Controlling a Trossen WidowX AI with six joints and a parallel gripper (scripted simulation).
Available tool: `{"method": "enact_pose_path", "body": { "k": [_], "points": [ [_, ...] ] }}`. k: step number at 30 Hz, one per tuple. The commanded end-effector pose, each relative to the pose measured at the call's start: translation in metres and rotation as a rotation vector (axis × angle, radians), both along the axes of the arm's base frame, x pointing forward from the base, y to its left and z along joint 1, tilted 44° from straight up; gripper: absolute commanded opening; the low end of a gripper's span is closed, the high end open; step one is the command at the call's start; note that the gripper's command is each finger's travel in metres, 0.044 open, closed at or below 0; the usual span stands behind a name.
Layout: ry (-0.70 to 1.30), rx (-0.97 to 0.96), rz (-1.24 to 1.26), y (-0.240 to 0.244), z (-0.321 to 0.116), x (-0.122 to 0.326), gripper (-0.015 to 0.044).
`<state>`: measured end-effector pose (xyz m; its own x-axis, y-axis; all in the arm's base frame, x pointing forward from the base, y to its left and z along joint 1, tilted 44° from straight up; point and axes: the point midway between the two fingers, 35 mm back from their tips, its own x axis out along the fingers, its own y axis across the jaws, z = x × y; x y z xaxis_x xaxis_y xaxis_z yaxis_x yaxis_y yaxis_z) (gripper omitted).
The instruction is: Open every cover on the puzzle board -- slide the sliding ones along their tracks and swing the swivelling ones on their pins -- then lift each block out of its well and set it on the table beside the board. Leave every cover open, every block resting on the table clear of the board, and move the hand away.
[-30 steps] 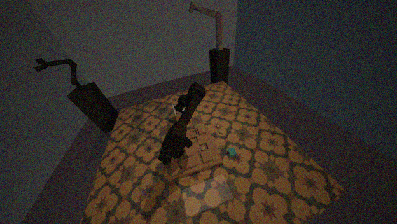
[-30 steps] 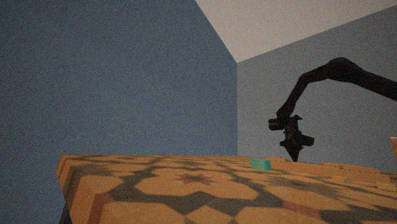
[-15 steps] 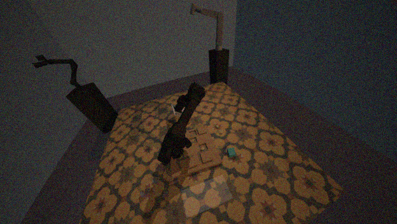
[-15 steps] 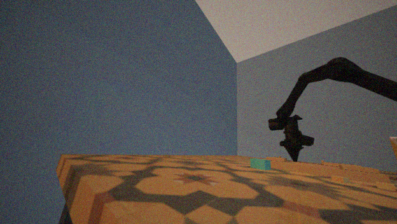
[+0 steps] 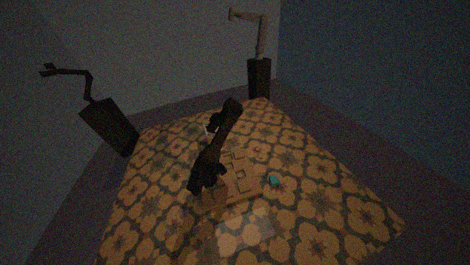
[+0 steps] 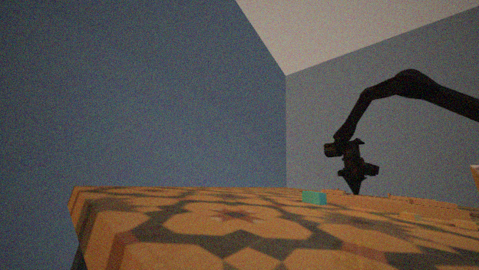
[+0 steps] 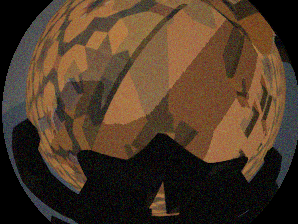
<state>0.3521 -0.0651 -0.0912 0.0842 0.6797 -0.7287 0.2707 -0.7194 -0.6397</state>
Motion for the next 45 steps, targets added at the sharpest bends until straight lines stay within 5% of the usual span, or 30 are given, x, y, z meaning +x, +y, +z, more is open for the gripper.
{"method": "enact_pose_path", "body": {
  "k": [1, 15, 21, 28, 45],
  "points": [
    [0.006, 0.0, 0.003, 0.001, -0.002, -0.003, 0.0],
    [0.001, -0.001, 0.008, -0.005, 0.012, 0.001, 0.0],
    [0.006, 0.001, 0.005, -0.021, 0.028, -0.001, 0.0144],
    [0.001, -0.003, 0.009, -0.04, 0.05, -0.003, 0.0144],
    [0.001, -0.001, 0.009, -0.015, 0.025, -0.001, 0.0144]
  ]
}}
